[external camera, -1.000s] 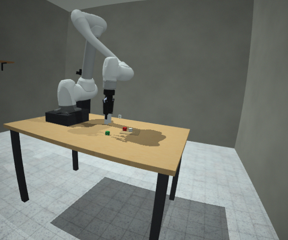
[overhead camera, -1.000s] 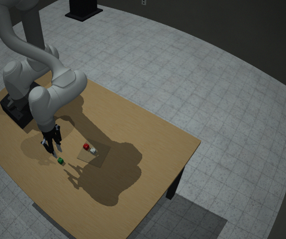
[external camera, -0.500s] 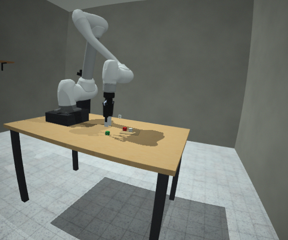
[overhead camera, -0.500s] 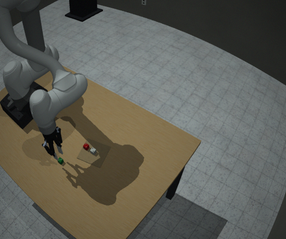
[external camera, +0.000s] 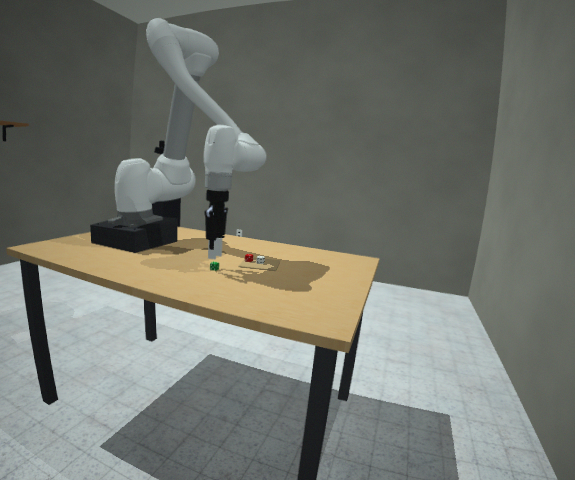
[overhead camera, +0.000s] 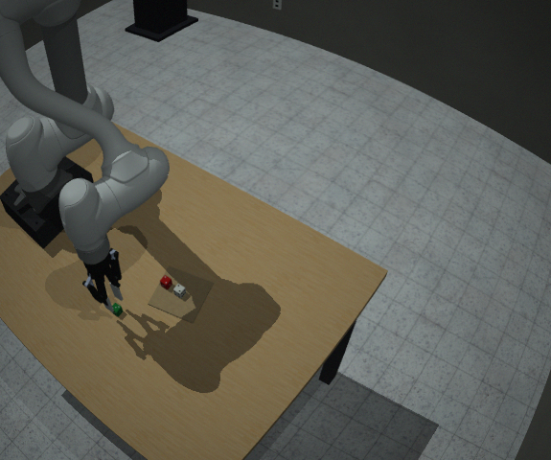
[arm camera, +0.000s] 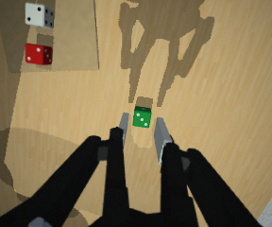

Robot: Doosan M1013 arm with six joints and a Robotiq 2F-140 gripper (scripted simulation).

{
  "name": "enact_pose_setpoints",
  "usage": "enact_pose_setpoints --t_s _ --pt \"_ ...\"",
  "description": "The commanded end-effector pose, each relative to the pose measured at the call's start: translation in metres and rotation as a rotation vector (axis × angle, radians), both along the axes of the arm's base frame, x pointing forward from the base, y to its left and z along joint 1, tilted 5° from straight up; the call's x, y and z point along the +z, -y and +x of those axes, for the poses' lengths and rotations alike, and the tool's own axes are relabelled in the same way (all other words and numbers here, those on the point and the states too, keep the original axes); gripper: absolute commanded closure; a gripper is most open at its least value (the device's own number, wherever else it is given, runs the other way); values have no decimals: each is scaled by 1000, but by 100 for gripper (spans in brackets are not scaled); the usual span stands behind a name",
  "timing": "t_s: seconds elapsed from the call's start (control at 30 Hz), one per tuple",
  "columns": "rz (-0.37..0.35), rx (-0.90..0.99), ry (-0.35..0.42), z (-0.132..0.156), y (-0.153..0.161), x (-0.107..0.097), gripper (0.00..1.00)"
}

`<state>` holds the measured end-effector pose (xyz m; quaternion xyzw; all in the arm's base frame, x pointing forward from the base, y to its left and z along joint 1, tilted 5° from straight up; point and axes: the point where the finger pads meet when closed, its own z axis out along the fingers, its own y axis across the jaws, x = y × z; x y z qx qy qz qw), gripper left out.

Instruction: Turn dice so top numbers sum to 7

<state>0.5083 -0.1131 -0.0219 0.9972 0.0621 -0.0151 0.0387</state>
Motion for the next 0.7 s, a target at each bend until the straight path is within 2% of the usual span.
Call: enact_pose_setpoints --t_s 0.0,0.67 --pt "-1 -1 1 0 1 -7 75" --pt "-1 -1 1 0 2 -11 75"
